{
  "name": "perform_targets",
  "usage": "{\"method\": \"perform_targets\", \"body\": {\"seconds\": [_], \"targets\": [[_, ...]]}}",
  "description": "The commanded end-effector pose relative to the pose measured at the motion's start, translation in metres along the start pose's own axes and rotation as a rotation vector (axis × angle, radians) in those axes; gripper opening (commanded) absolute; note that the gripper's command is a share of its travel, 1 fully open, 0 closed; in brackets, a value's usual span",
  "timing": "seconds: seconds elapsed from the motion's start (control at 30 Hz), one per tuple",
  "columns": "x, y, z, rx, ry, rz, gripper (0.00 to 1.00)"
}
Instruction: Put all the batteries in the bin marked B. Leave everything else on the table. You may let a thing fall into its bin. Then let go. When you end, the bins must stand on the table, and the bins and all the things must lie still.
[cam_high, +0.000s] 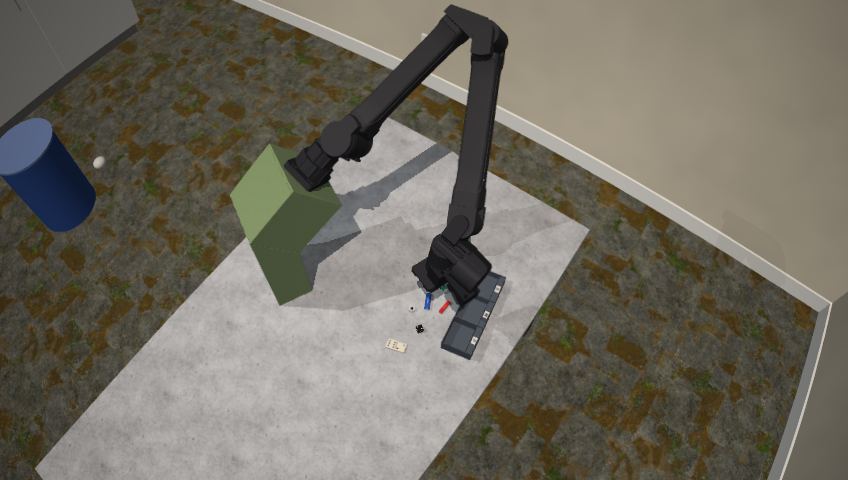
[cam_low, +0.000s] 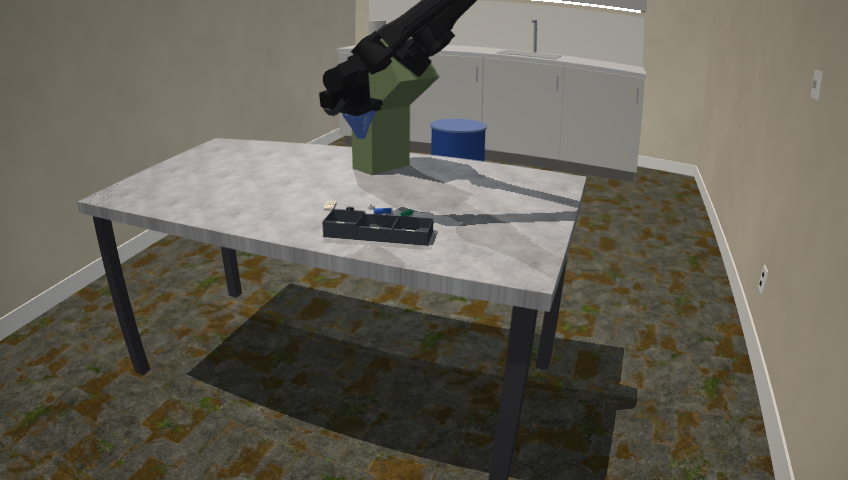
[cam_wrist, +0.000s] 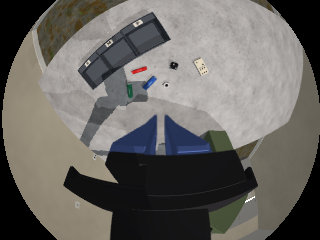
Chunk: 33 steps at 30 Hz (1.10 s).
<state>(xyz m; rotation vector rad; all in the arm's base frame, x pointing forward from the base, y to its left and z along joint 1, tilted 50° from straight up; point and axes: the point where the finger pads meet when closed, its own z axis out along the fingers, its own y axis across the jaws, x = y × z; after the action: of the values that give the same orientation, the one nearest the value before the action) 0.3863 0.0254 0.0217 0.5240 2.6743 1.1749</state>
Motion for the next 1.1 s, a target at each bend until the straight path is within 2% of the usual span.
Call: {"method": "perform_targets", "body": {"seconds": [0.0,0.1,0.23,0.33,0.53,0.7,1.07], "targets": [[-0.008,-0.002,-0.011,-0.014,-0.075,-0.142,0.09],[-0.003,-0.009,-0.01,-0.011,-0.083,-0.16,0.09],[0.011,-0.025,-0.009,-0.007,-0.133,-0.276,0.09],[0.011,-0.025,-0.01,-0.009,-0.163,-0.331,0.09],[0.003,-0.013,-0.006,-0.013,-0.158,-0.365,0.09],[0.015,-0.017,-0.002,-0.012,-0.132,-0.343,0.09],[0.016,-0.015,-0.002,-0.013,-0.134,-0.33,0.09]]}}
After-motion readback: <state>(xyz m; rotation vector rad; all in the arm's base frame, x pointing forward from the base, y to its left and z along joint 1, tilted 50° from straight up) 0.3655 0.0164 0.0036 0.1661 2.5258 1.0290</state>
